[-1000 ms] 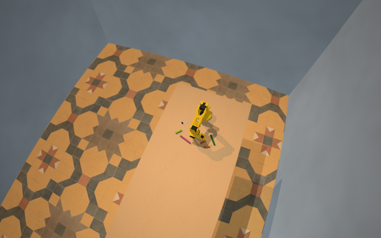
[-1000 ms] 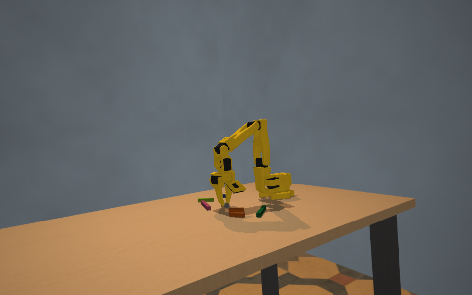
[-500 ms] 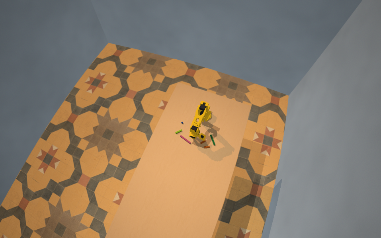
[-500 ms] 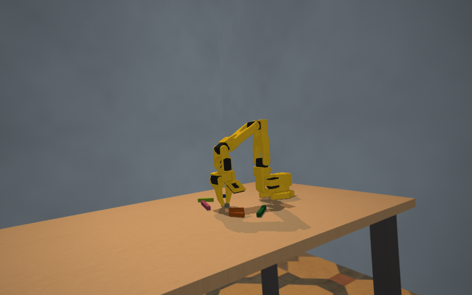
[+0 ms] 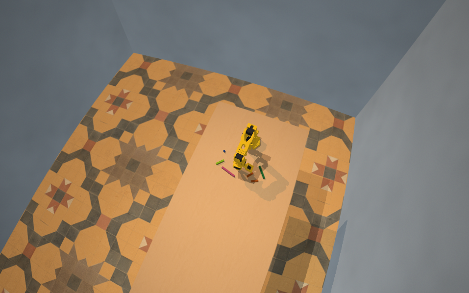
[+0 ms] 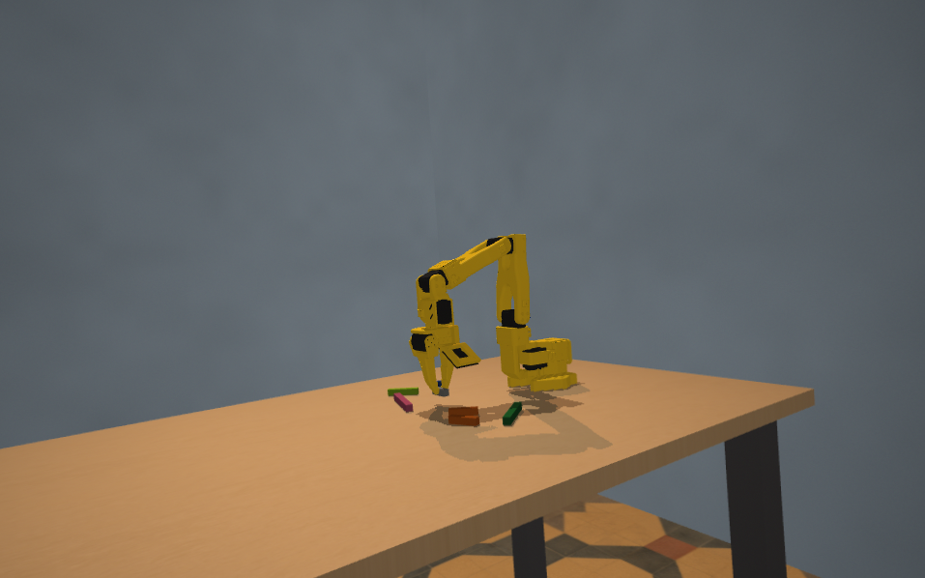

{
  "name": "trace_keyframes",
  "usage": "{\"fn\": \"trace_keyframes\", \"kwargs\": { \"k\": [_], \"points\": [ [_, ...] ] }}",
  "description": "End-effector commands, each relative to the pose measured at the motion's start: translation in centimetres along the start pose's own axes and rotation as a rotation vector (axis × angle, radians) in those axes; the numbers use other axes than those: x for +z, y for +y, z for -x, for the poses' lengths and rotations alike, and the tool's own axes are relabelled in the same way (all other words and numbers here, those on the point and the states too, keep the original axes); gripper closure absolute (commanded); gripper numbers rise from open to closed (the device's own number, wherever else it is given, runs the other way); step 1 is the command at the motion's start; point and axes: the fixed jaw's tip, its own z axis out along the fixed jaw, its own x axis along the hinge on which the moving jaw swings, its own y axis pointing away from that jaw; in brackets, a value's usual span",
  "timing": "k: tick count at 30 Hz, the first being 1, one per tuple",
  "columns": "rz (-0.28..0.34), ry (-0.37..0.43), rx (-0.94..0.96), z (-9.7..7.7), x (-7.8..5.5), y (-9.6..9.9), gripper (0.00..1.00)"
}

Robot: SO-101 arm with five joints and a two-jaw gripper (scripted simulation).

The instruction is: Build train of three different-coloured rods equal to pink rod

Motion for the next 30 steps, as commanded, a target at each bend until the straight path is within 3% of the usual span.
{"fn": "trace_keyframes", "kwargs": {
  "k": [1, 5, 18, 24, 30],
  "points": [
    [-0.061, 0.003, 0.001, 0.0, -1.9, -1.0, 1.00],
    [-0.061, 0.003, 0.001, 0.0, -2.6, -1.0, 1.00],
    [-0.061, 0.004, 0.013, -0.2, -2.9, -0.9, 1.00],
    [-0.061, 0.005, 0.080, -1.5, -2.8, -0.6, 1.00],
    [-0.060, 0.010, 0.287, -5.0, -2.5, 1.1, 1.00]
  ]
}}
